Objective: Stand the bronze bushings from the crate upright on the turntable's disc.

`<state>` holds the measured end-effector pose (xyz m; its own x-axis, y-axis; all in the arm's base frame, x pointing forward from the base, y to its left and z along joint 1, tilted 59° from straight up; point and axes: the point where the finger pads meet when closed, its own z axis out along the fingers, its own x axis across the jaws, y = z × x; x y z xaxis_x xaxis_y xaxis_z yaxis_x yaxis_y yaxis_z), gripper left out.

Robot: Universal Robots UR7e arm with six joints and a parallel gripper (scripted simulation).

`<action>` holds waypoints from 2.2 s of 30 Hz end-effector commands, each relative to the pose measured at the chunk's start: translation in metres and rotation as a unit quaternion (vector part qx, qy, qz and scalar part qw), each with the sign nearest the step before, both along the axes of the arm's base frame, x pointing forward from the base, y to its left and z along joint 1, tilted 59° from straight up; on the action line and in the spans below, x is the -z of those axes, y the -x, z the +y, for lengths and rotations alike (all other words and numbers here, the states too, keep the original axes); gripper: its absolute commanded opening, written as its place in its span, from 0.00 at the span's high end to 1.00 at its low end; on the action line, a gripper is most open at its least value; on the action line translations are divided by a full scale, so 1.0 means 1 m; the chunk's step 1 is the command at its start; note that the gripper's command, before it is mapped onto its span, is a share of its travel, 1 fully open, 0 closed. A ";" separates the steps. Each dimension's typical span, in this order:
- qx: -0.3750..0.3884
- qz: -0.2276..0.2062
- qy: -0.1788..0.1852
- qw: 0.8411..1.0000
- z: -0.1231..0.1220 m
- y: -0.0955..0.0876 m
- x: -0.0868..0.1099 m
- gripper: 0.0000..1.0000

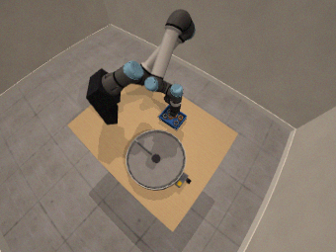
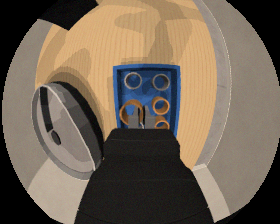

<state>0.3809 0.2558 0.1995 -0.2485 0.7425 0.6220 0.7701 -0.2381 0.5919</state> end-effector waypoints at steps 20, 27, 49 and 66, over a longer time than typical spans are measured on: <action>-0.003 0.002 0.001 1.000 -0.026 0.023 -0.021 1.00; -0.003 0.002 0.001 1.000 -0.030 0.027 -0.025 1.00; -0.003 0.002 0.001 1.000 -0.036 0.032 -0.029 1.00; -0.003 0.002 0.001 1.000 -0.036 0.032 -0.029 1.00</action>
<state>0.3488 0.2195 0.2287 -0.2498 0.7420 0.6222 0.7744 -0.2326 0.5883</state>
